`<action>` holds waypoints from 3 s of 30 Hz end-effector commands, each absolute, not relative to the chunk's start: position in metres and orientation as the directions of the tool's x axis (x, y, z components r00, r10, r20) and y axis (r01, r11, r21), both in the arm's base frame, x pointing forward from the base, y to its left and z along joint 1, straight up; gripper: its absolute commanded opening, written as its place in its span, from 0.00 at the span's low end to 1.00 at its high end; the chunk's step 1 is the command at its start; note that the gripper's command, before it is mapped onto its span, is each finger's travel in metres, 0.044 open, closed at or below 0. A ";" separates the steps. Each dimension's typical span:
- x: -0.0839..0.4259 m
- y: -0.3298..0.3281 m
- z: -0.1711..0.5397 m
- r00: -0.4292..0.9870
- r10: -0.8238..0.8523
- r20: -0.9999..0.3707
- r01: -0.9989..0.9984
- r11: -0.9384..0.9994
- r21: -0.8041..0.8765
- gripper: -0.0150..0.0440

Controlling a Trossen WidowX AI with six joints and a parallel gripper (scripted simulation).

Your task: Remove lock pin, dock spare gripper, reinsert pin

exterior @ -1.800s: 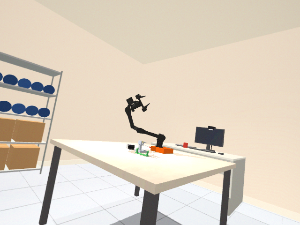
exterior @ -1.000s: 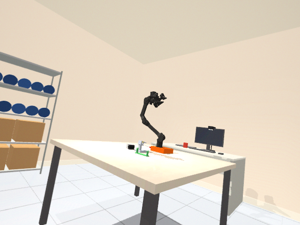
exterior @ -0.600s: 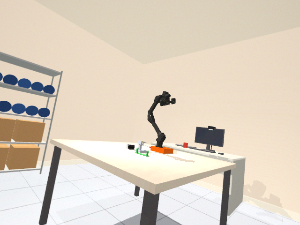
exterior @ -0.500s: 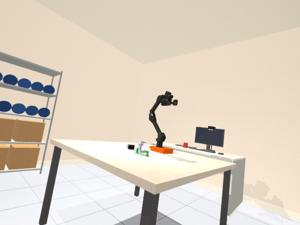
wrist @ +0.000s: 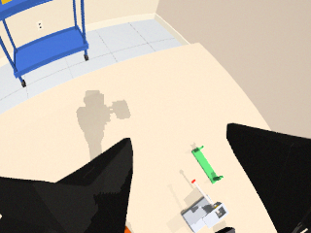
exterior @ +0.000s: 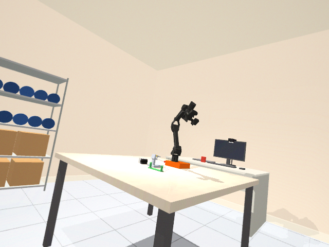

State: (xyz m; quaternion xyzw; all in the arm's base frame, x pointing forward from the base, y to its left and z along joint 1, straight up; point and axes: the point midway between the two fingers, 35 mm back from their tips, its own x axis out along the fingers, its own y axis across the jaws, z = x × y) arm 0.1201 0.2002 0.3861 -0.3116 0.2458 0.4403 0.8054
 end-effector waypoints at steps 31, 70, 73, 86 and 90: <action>0.294 0.100 0.161 0.020 0.008 -1.000 -0.999 -0.029 -0.020 0.76; 0.294 0.107 0.050 0.019 0.008 -1.000 -0.999 -0.029 -0.020 0.76; 0.293 0.106 0.045 0.019 0.008 -1.000 -0.999 -0.029 -0.020 0.76; 0.292 0.105 0.032 0.019 0.008 -1.000 -0.999 -0.029 -0.019 0.67; 0.292 0.105 0.032 0.019 0.008 -1.000 -0.999 -0.029 -0.019 0.50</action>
